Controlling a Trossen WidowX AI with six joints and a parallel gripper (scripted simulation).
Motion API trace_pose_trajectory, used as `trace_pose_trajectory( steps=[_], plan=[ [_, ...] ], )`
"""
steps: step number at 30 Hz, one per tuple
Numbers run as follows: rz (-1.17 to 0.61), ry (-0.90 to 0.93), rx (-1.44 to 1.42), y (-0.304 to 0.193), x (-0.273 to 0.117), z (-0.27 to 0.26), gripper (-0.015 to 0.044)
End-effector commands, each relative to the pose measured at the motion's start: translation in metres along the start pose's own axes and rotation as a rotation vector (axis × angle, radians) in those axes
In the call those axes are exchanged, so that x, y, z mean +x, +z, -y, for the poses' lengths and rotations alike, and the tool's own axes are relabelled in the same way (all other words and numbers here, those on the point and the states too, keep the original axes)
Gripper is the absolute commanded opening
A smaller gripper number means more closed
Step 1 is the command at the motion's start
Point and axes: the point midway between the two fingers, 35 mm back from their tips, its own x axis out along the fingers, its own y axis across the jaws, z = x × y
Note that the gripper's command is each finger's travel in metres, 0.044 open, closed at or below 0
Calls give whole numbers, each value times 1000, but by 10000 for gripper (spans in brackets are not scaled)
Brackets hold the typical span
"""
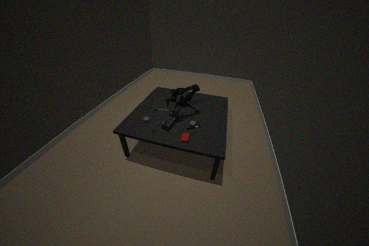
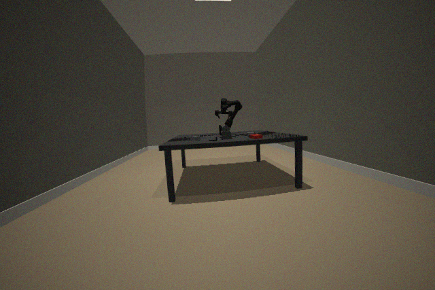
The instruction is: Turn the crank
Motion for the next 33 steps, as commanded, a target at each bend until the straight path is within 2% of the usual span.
trace_pose_trajectory(
  steps=[1, 18, 33],
  plan=[
    [11, -1, 33, -12, -17, -11, 440],
    [49, -18, 147, -74, -64, -44, 440],
    [45, -21, 145, -107, -20, -47, 440]
  ],
)
